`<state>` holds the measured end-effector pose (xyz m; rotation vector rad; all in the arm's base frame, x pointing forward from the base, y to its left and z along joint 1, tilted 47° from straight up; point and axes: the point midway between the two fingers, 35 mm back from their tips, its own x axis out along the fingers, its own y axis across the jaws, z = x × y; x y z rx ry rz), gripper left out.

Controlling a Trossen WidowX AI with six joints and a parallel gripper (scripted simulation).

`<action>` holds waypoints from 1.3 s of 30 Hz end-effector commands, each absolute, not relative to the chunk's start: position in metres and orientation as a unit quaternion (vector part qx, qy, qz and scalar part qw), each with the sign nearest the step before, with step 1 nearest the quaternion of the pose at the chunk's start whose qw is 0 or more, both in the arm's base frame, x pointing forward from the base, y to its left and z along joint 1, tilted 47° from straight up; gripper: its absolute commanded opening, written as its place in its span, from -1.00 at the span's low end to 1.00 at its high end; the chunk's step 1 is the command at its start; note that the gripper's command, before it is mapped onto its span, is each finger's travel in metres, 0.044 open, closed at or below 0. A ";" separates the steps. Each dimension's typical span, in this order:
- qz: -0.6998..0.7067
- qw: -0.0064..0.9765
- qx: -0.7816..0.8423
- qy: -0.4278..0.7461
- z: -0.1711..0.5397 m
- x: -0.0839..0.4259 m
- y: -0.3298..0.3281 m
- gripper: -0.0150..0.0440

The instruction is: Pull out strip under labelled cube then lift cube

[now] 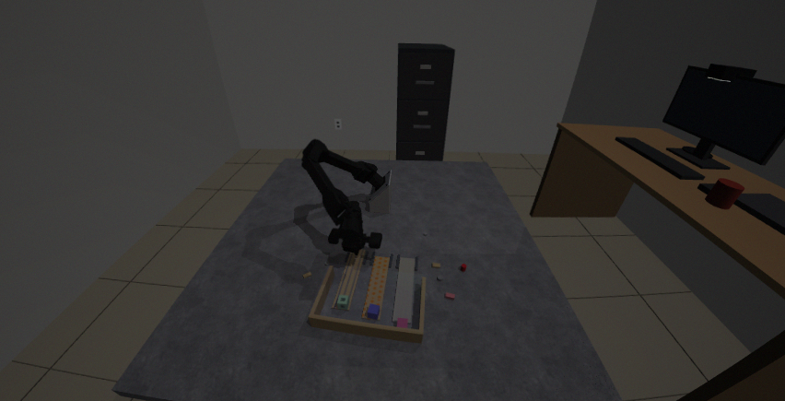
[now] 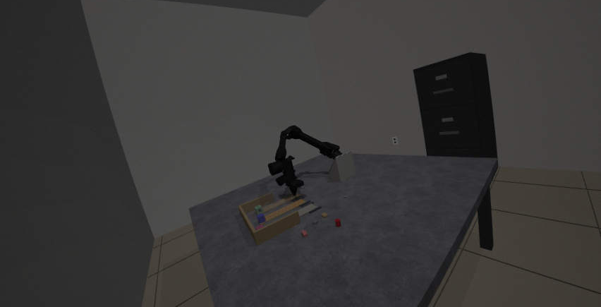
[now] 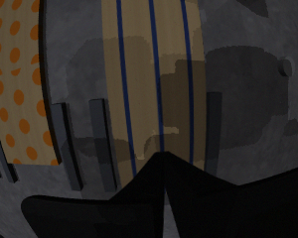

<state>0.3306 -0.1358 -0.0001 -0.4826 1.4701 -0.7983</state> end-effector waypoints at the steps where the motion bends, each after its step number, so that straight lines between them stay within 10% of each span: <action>1: -0.351 0.638 -0.213 0.651 -0.004 0.319 -0.135 -0.49; 39: -0.350 0.637 -0.214 0.652 -0.010 0.262 -0.125 -0.49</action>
